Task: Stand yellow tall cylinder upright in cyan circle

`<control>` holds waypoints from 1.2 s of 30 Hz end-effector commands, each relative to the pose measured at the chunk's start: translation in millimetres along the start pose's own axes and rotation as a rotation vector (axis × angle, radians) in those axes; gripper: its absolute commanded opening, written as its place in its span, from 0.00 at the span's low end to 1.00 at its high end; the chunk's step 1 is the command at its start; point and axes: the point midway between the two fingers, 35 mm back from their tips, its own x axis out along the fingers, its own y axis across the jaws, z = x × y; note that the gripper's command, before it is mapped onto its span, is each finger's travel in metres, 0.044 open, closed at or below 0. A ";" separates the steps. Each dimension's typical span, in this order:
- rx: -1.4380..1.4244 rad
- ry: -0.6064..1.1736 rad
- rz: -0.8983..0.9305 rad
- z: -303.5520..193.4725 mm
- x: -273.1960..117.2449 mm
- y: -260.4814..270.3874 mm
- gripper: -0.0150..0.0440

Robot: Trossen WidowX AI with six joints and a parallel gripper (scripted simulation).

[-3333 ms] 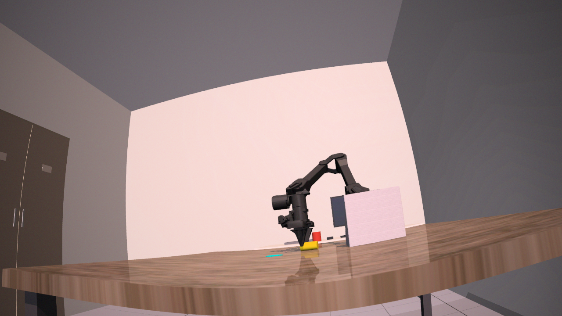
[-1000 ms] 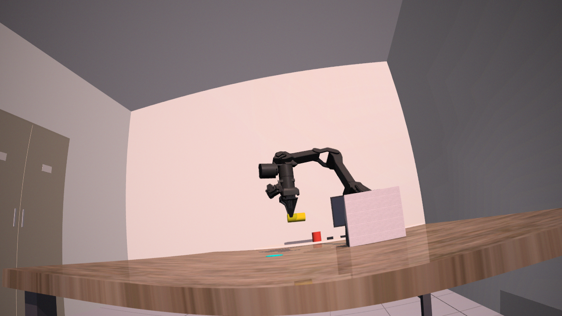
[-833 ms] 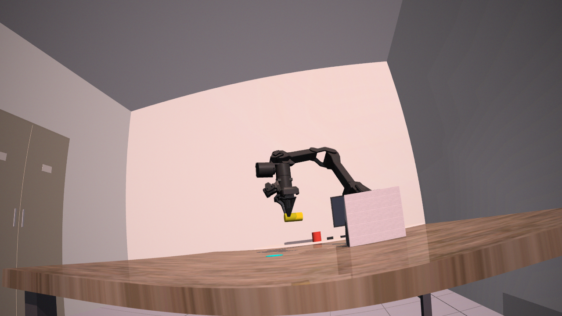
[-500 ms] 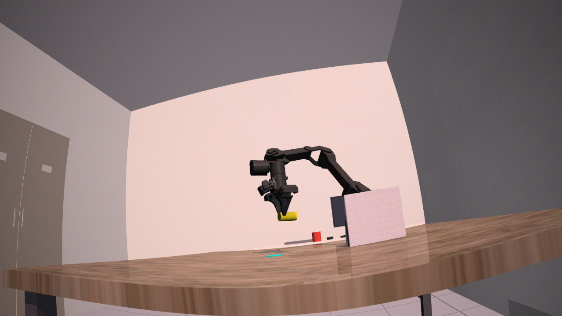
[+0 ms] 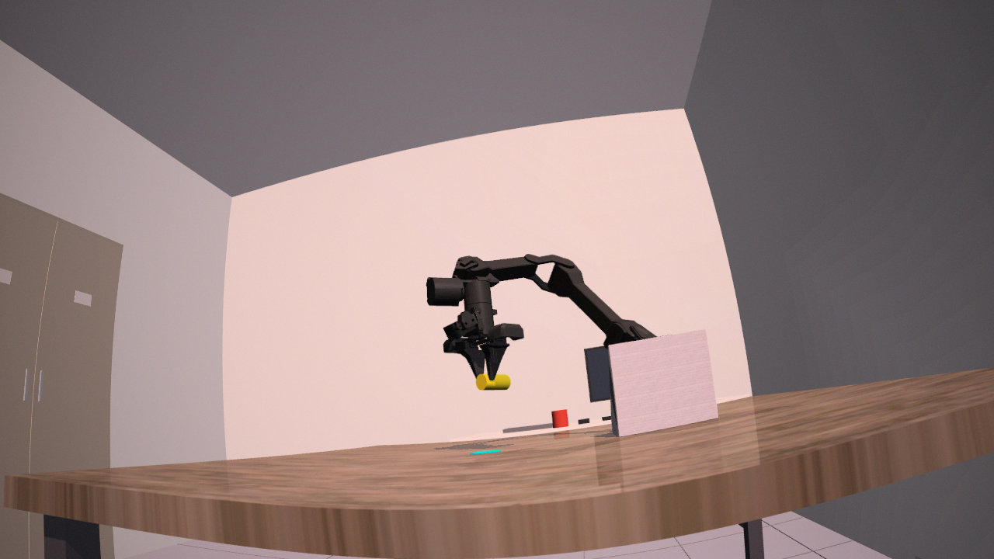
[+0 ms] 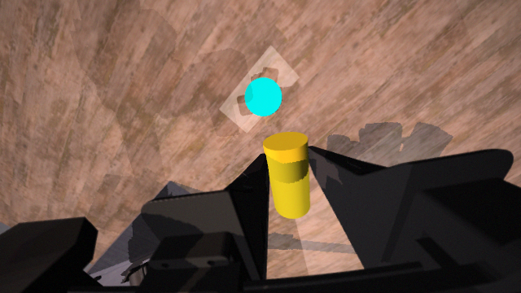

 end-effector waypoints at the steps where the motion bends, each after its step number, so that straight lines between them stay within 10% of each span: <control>1: -0.101 -0.002 0.002 12.9 -1.6 4.6 0.43; 36: -0.242 -0.103 0.139 29.0 13.7 18.4 0.43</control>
